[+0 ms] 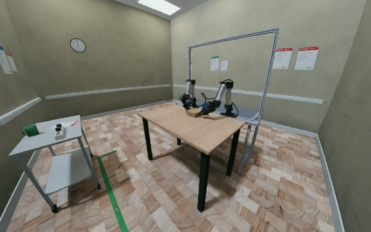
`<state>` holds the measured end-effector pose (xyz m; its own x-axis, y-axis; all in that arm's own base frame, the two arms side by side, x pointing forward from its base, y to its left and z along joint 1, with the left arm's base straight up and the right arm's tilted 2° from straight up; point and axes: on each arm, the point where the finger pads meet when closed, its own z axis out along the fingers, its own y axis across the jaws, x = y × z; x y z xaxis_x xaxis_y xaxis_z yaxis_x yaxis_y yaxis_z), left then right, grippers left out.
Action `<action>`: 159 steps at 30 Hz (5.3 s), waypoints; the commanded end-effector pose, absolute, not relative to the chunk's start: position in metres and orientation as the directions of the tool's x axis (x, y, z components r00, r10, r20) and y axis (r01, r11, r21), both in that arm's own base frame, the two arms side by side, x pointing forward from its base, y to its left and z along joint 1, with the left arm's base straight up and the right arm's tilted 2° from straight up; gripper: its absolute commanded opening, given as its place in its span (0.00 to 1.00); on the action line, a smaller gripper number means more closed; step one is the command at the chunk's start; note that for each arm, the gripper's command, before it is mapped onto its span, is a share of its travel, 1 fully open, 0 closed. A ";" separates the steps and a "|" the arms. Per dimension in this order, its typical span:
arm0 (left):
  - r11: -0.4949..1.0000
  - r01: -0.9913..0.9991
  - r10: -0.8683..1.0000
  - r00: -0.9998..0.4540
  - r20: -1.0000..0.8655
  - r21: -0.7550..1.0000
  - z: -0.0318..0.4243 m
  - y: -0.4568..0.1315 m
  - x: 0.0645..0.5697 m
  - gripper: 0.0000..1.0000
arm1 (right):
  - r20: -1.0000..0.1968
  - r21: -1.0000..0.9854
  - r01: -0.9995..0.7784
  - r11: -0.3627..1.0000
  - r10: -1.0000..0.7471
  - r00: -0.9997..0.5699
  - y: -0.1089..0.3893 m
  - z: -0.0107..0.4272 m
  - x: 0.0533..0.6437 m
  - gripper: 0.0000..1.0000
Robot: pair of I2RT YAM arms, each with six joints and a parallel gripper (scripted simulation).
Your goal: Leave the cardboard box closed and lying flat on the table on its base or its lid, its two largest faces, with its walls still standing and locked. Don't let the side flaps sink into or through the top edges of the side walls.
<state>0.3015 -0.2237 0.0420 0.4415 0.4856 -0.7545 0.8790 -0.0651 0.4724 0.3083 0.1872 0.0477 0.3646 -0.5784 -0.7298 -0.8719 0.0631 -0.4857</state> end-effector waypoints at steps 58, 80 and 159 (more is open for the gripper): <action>-0.086 0.874 0.453 0.461 -0.763 0.478 0.037 -0.232 0.288 0.01 | -0.733 -0.514 -0.857 0.047 -0.542 0.410 0.199 0.049 0.300 0.01; -0.082 0.863 0.448 0.479 -0.755 0.499 0.042 -0.233 0.289 0.01 | -0.731 -0.522 -0.852 0.048 -0.541 0.417 0.199 0.050 0.300 0.01; -0.085 0.873 0.453 0.464 -0.762 0.481 0.028 -0.232 0.282 0.01 | -0.733 -0.516 -0.855 0.047 -0.542 0.412 0.199 0.041 0.294 0.01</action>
<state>0.2906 -0.2229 0.0294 0.4523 0.4803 -0.7515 0.8733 -0.0674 0.4825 0.2973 0.1877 0.0343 0.3675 -0.5784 -0.7282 -0.8694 0.0644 -0.4899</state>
